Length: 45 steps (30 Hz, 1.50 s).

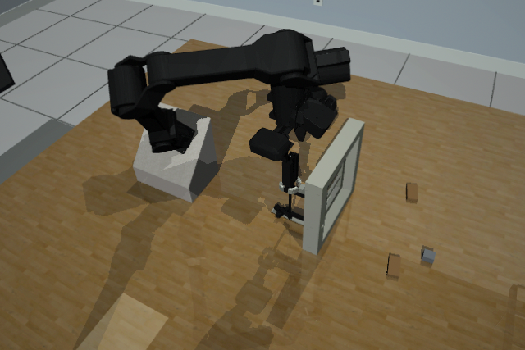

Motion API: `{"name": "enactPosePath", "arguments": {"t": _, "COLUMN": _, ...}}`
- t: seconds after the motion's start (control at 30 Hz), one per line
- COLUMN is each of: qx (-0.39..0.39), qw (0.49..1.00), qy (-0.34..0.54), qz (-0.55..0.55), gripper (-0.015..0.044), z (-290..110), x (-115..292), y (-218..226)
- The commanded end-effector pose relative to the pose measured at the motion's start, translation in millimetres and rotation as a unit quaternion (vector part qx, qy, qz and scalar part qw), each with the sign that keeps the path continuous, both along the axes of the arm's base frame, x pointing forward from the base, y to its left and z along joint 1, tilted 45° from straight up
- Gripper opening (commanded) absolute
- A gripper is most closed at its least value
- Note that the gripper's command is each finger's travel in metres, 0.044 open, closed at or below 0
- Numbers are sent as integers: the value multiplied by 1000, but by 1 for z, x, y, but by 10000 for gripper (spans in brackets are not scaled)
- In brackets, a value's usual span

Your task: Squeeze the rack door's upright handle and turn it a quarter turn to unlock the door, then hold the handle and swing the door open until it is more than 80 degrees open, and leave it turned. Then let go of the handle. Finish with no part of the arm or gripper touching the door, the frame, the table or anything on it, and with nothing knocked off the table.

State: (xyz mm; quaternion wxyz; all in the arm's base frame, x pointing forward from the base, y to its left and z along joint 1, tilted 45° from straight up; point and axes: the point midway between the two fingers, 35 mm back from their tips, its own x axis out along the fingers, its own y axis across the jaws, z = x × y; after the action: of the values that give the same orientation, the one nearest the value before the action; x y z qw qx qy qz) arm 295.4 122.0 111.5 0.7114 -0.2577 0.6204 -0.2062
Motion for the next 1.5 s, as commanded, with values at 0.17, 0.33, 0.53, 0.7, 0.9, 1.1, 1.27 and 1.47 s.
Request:
{"name": "enactPosePath", "arguments": {"t": 0.17, "qx": -52, "qw": 998, "qy": 20, "qz": 9, "gripper": 299, "z": 1, "x": -5, "y": 4}}
{"name": "enactPosePath", "arguments": {"t": 0.33, "qx": -52, "qw": 998, "qy": 20, "qz": 9, "gripper": 299, "z": -4, "x": -3, "y": 0}}
{"name": "enactPosePath", "arguments": {"t": 0.53, "qx": -52, "qw": 998, "qy": 20, "qz": 9, "gripper": 299, "z": -11, "x": -1, "y": -7}}
{"name": "enactPosePath", "arguments": {"t": 0.7, "qx": -52, "qw": 998, "qy": 19, "qz": 9, "gripper": 299, "z": -17, "x": 0, "y": -12}}
{"name": "enactPosePath", "arguments": {"t": 0.9, "qx": -52, "qw": 998, "qy": 19, "qz": 9, "gripper": 299, "z": -24, "x": 2, "y": -19}}
{"name": "enactPosePath", "arguments": {"t": 1.1, "qx": -52, "qw": 998, "qy": 19, "qz": 9, "gripper": 299, "z": -31, "x": 3, "y": -26}}
{"name": "enactPosePath", "arguments": {"t": 1.27, "qx": -52, "qw": 998, "qy": 19, "qz": 9, "gripper": 299, "z": -36, "x": 4, "y": -32}}
{"name": "enactPosePath", "arguments": {"t": 1.47, "qx": -53, "qw": 998, "qy": 19, "qz": 9, "gripper": 299, "z": -43, "x": 4, "y": -39}}
